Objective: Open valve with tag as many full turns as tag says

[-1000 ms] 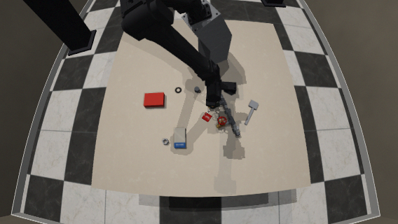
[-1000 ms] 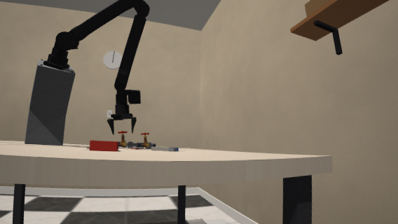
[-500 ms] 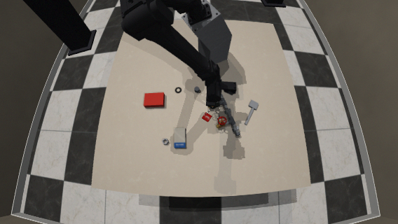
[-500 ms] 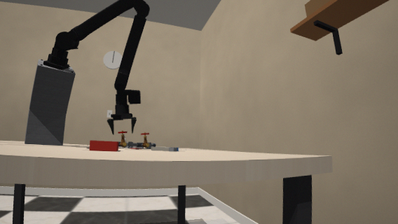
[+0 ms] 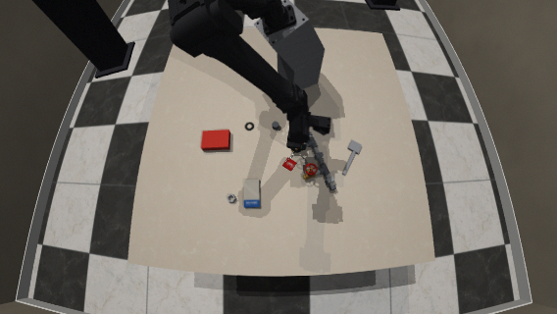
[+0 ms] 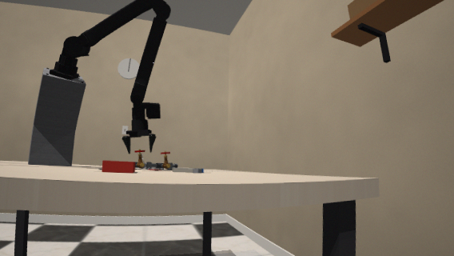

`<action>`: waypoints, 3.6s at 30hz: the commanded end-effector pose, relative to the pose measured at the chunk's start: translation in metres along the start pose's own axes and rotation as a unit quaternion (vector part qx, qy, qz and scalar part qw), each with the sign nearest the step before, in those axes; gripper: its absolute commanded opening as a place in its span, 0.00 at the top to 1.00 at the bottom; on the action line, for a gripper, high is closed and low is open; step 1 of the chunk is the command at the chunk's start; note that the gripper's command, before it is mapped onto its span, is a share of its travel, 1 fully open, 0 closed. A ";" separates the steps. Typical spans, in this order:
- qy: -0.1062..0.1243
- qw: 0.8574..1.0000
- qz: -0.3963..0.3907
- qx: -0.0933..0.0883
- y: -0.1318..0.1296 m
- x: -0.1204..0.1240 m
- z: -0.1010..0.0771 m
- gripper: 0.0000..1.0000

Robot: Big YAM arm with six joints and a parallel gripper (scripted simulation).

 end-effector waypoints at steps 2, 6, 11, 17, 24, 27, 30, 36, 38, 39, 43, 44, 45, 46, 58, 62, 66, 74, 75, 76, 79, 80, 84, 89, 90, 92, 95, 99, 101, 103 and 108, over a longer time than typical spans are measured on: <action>-0.001 0.995 0.103 0.005 0.000 0.000 0.001 0.00; 0.000 0.988 0.153 0.001 0.001 0.000 0.000 0.00; 0.001 0.950 0.313 0.000 0.002 0.000 0.000 0.00; -0.001 0.877 0.480 -0.001 0.004 -0.001 0.000 0.00; -0.003 0.773 0.634 0.001 0.004 -0.001 0.000 0.00; -0.005 0.715 0.699 0.002 0.004 -0.001 0.000 0.00; -0.008 0.651 0.759 0.004 0.003 -0.002 0.000 0.00; -0.013 0.509 0.861 0.005 0.001 -0.002 0.000 0.00; -0.013 0.509 0.861 0.005 0.001 -0.002 0.000 0.00; -0.013 0.445 0.896 0.004 0.001 -0.002 0.000 0.00; -0.012 0.339 0.941 0.003 0.001 -0.002 0.000 0.00; -0.012 0.312 0.950 0.002 0.001 -0.002 0.000 0.00; -0.011 0.284 0.959 0.002 0.001 -0.002 0.000 0.00; -0.010 0.256 0.967 0.001 0.001 -0.002 0.000 0.00; 0.001 0.131 0.991 -0.001 0.000 -0.002 0.000 0.00; 0.001 0.131 0.991 -0.001 0.000 -0.002 0.000 0.00; 0.001 0.131 0.991 -0.001 0.000 -0.002 0.000 1.00; -0.004 0.129 0.992 0.000 -0.002 -0.002 0.000 1.00; -0.004 0.129 0.992 0.000 -0.002 -0.002 0.000 1.00; -0.004 0.129 0.992 0.000 -0.002 -0.002 0.000 1.00; -0.004 0.129 0.992 0.000 -0.002 -0.002 0.000 1.00; -0.004 0.129 0.992 0.000 -0.002 -0.002 0.000 1.00; -0.004 0.129 0.992 0.000 -0.002 -0.002 0.000 1.00; -0.004 0.129 0.992 0.000 -0.002 -0.002 0.000 1.00; -0.004 0.129 0.992 0.000 -0.002 -0.002 0.000 1.00; -0.004 0.134 0.991 0.000 -0.002 -0.002 0.000 1.00; -0.004 0.148 0.989 0.000 -0.002 -0.002 0.000 1.00; -0.004 0.169 0.986 0.000 -0.002 -0.002 0.000 1.00; -0.004 0.187 0.982 0.000 -0.002 -0.002 0.000 1.00; -0.004 0.209 0.978 0.000 -0.002 -0.002 0.000 1.00; -0.004 0.251 0.968 0.000 -0.002 -0.002 0.000 1.00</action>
Point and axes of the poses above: the point where the finger pads meet when closed, its own z axis out along the fingers, its own y axis across the jaws, x = y × z, the point moved 4 cm from there along -z, back along the fingers, and after that the axes turned 8 degrees about -z, right-handed, at the moved point
